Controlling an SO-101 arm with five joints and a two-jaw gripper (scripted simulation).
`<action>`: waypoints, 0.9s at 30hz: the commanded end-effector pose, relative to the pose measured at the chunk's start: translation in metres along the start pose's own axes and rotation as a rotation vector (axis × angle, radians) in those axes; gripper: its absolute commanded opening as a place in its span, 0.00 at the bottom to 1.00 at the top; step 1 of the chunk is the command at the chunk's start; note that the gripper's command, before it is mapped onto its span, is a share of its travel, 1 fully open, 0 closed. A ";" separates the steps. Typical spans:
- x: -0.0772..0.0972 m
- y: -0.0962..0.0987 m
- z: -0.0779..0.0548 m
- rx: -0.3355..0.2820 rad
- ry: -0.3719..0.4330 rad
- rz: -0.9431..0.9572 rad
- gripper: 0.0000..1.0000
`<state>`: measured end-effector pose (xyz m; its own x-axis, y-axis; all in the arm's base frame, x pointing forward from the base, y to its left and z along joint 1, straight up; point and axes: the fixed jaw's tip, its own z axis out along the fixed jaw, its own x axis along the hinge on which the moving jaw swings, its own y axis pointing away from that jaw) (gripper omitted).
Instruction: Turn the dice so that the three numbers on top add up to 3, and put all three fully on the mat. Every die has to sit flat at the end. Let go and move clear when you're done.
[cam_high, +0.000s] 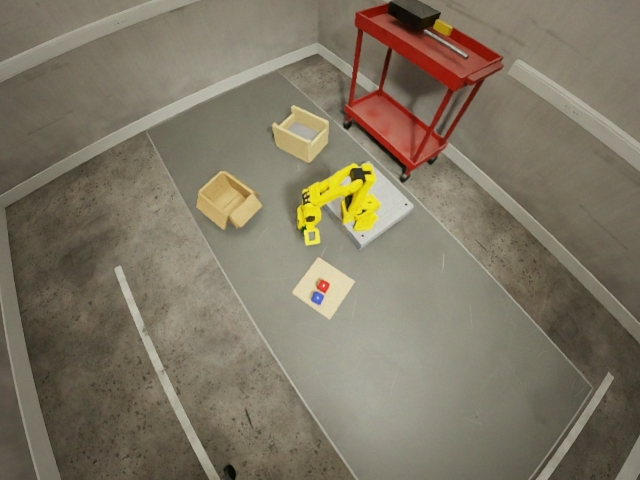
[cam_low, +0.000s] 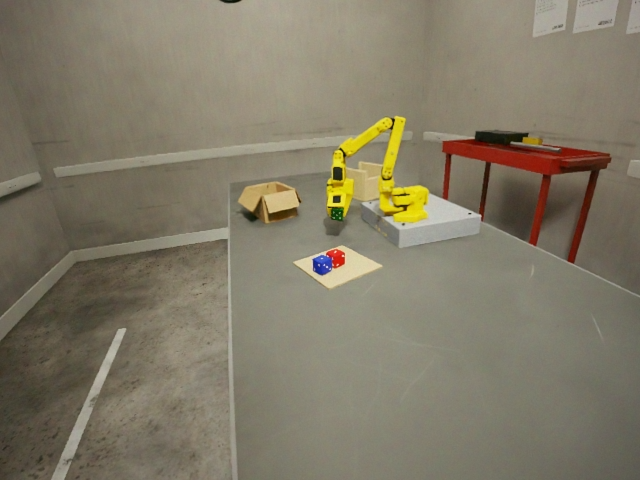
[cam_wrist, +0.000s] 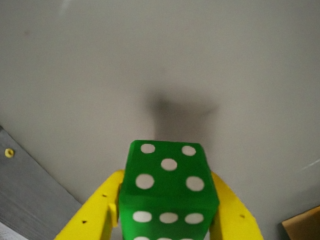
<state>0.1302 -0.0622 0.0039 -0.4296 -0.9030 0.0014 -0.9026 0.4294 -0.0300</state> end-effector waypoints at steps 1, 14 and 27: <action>0.001 0.004 0.003 -0.020 -0.001 -0.001 0.00; 0.001 0.004 0.009 -0.020 -0.001 -0.001 0.00; 0.001 0.004 0.013 -0.020 -0.001 -0.001 0.00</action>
<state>0.1292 -0.0618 -0.0056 -0.4296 -0.9030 0.0014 -0.9028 0.4295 -0.0223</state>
